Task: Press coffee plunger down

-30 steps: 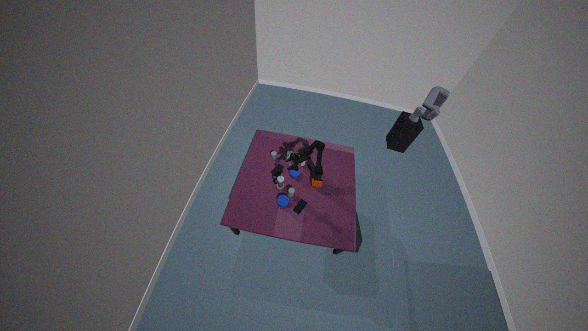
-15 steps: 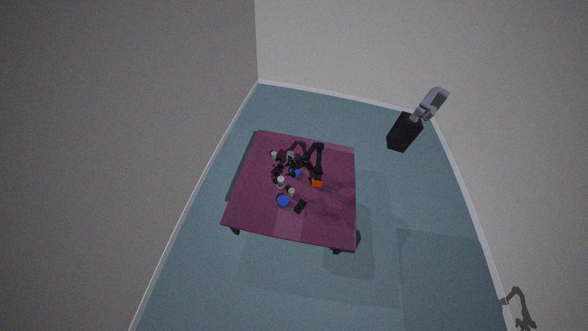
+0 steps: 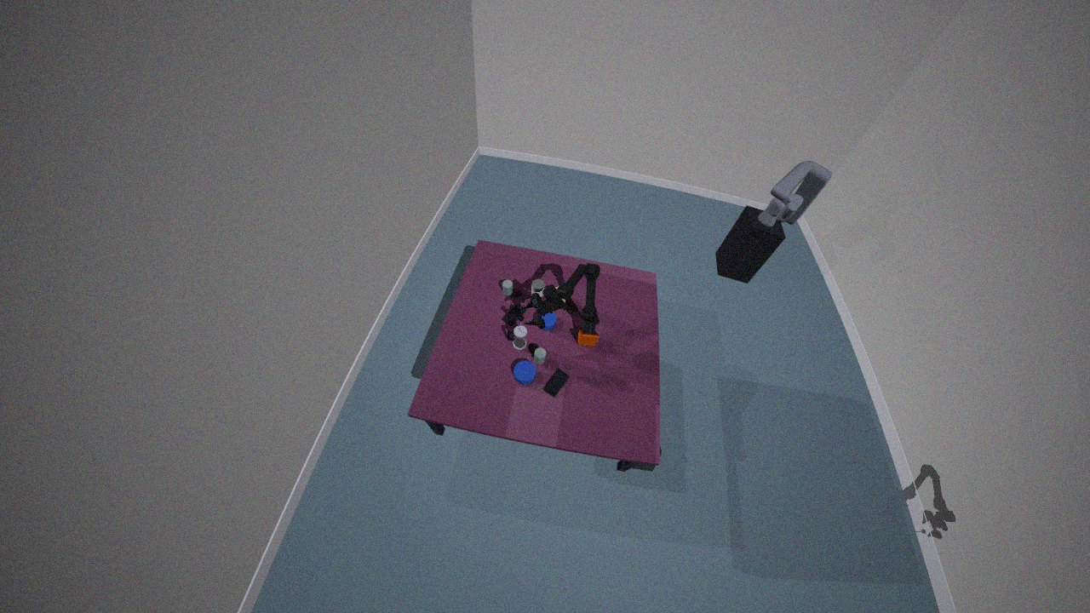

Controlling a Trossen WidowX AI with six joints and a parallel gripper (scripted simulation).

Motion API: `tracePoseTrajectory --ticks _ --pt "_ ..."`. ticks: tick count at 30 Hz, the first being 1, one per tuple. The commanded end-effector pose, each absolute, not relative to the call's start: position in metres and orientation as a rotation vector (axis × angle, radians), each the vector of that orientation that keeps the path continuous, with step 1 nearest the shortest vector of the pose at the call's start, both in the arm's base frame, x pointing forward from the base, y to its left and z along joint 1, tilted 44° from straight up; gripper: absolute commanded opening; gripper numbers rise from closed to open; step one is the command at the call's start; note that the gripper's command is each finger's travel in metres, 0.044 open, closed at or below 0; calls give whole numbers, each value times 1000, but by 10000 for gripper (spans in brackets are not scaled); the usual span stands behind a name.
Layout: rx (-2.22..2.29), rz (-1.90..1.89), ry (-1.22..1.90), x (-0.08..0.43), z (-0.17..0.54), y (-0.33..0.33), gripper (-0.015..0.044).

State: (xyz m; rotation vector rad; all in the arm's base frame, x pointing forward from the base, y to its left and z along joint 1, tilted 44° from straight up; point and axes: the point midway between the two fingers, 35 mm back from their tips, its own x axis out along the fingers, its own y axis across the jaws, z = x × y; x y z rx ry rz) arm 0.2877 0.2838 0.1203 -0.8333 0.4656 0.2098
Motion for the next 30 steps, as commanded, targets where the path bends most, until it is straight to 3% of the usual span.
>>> tracePoseTrajectory --ticks 1,12,24,30 --pt "-844 215 470 293 114 284 440" --pt "-844 214 468 306 106 283 440" --pt "-844 214 468 306 106 283 125" --pt "-844 214 468 306 106 283 124"
